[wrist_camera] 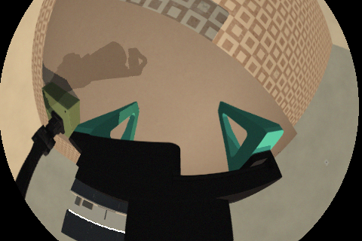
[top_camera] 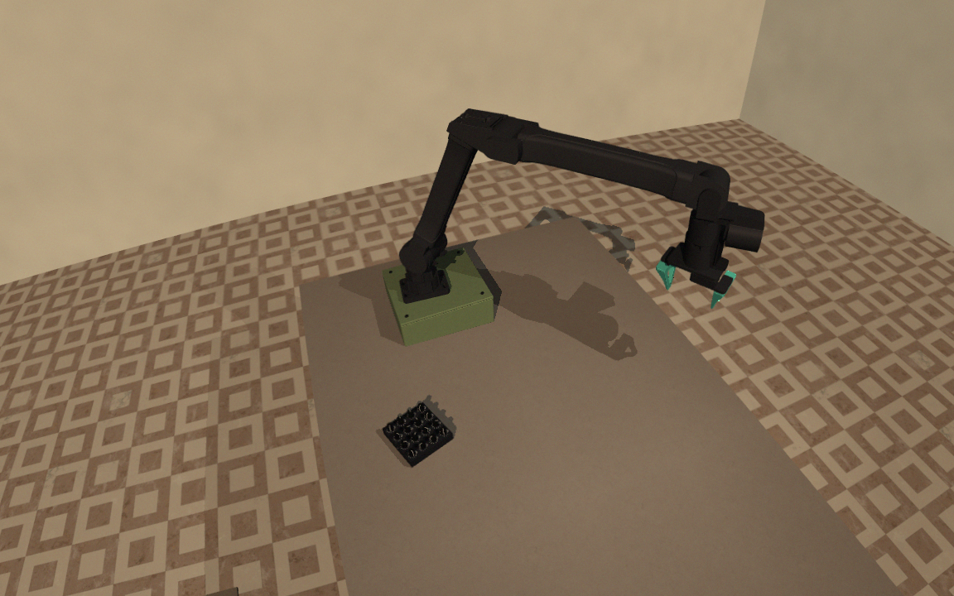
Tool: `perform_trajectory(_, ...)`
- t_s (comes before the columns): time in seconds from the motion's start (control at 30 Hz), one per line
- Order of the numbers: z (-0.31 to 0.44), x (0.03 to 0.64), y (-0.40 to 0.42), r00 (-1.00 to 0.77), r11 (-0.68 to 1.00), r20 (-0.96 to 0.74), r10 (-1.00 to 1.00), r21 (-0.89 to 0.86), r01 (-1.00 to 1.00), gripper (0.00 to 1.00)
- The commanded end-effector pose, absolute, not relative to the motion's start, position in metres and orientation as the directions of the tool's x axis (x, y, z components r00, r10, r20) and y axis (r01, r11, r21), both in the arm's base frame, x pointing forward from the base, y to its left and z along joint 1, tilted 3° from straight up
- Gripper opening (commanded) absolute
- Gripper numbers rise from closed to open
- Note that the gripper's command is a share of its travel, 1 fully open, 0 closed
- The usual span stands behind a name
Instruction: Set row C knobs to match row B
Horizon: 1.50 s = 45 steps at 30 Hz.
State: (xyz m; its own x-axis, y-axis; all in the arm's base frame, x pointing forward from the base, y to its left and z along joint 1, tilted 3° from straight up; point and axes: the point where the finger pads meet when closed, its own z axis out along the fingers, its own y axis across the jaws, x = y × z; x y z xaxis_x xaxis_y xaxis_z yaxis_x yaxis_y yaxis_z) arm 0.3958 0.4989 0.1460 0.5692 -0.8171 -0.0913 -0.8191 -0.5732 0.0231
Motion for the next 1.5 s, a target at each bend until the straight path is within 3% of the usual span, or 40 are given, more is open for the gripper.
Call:
perform_trajectory(0.0, 0.153, 0.397, 0.500, 0.570, -0.573, -0.095, -0.816, 0.009, -0.819, 1.00)
perform_trajectory(0.53, 0.153, 0.397, 0.500, 0.570, -0.573, -0.095, -0.816, 0.009, -0.819, 1.00)
perform_trajectory(0.57, 0.206, 0.408, 0.513, 0.576, -0.568, -0.126, -0.807, -0.098, -0.817, 1.00)
perform_trajectory(0.67, 0.198, 0.413, 0.511, 0.566, -0.559, -0.124, -0.815, -0.090, -0.825, 1.00)
perform_trajectory(0.9, 0.142, 0.432, 0.464, 0.463, -0.465, -0.090, -0.882, 0.000, -0.885, 1.00)
perform_trajectory(1.1, 0.163, 0.448, 0.438, 0.403, -0.401, -0.099, -0.910, -0.043, -0.915, 1.00)
perform_trajectory(1.47, 0.122, 0.500, 0.315, 0.092, -0.090, -0.068, -0.993, -0.023, -0.996, 1.00)
